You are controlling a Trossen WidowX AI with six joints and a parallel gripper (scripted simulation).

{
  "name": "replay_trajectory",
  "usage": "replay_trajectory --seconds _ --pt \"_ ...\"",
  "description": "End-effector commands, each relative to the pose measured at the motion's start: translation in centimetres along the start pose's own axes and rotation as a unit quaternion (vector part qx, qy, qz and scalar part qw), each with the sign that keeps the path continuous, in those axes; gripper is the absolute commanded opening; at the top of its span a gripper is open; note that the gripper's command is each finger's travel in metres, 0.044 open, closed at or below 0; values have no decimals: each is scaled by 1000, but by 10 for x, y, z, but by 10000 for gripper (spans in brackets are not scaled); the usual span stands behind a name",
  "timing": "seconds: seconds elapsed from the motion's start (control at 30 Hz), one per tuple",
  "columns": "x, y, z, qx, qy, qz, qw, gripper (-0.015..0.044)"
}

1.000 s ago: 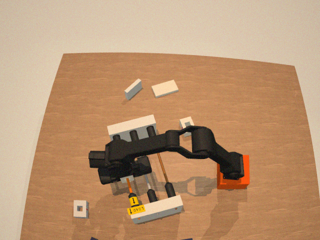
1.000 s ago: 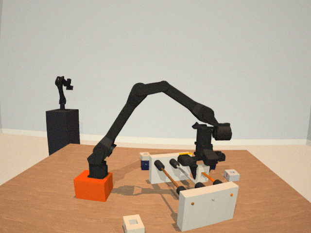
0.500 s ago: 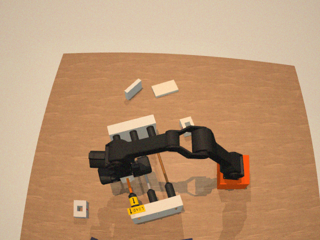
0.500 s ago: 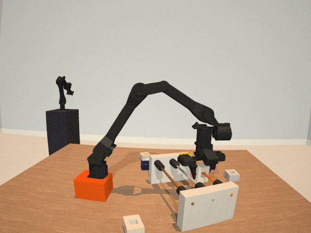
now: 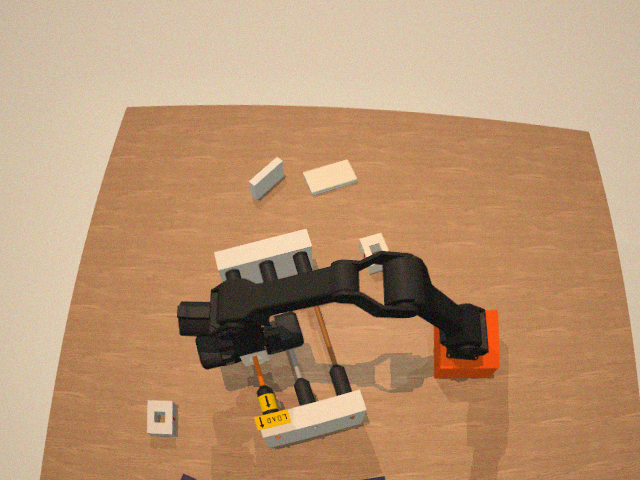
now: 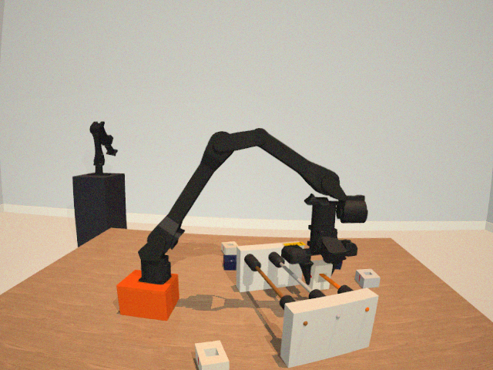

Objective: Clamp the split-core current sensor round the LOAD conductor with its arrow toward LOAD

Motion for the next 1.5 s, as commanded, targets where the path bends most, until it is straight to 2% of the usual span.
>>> replay_trajectory --seconds 0.0,0.8,0.93,1.47 --pt "0 0 0 0 0 0 1000 256" --pt "0 0 0 0 0 0 1000 103" --pt "-2 0 0 0 0 0 1000 0" --pt "-1 0 -1 1 2 1 1000 0"
Point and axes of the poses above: the point midway between the two fingers, 35 mm back from their tips, its own x axis out along the fingers, its own z axis across the jaws, y = z × x, the point moved 2 cm from there along -x, back along the fingers, and after that the axes turned 6 degrees about -x, right-handed, at the moved point
